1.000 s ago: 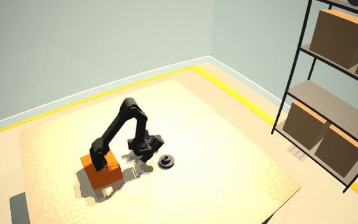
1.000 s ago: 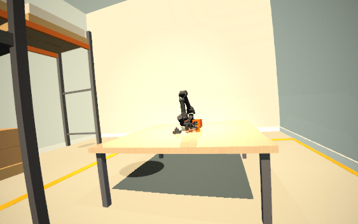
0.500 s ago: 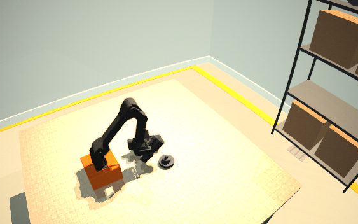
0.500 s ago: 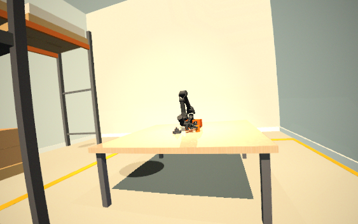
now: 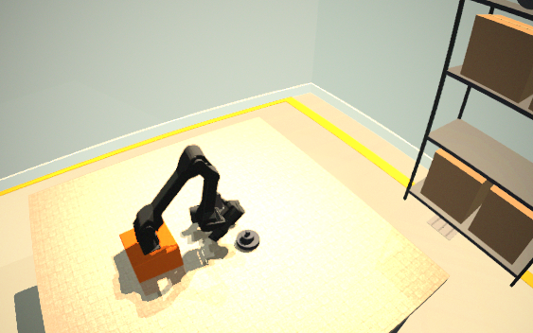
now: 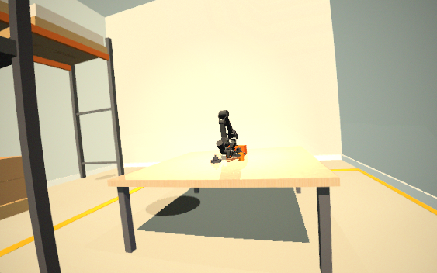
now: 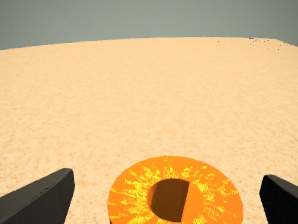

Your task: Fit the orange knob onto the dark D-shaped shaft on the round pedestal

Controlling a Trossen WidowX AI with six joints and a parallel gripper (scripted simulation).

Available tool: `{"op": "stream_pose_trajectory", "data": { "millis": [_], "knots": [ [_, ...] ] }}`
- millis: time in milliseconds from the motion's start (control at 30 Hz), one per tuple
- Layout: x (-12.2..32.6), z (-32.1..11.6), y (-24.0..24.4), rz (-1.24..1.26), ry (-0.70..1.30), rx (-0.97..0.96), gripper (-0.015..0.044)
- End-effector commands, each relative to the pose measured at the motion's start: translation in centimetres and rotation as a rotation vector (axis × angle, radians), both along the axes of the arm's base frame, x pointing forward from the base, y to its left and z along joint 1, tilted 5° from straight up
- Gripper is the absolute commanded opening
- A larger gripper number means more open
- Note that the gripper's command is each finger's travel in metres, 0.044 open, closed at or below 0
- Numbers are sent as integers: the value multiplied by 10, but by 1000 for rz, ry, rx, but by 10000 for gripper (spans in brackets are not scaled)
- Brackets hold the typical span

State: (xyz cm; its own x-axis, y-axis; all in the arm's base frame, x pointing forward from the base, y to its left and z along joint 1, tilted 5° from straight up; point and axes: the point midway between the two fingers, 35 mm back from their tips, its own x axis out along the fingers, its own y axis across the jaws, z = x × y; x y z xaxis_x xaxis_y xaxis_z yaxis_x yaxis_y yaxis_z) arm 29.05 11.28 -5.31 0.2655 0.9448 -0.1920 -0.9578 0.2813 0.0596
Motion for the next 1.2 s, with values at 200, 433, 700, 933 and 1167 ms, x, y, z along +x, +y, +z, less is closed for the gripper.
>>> {"op": "stream_pose_trajectory", "data": {
  "millis": [200,433,700,933,1167],
  "knots": [
    [2,6,0,1,-1,3,440],
    [7,67,-3,0,-2,0,440],
    [20,72,3,-21,62,-90,440],
    [44,58,24,-39,300,-611,440],
    [29,97,18,29,341,-1153,440]
  ]
}}
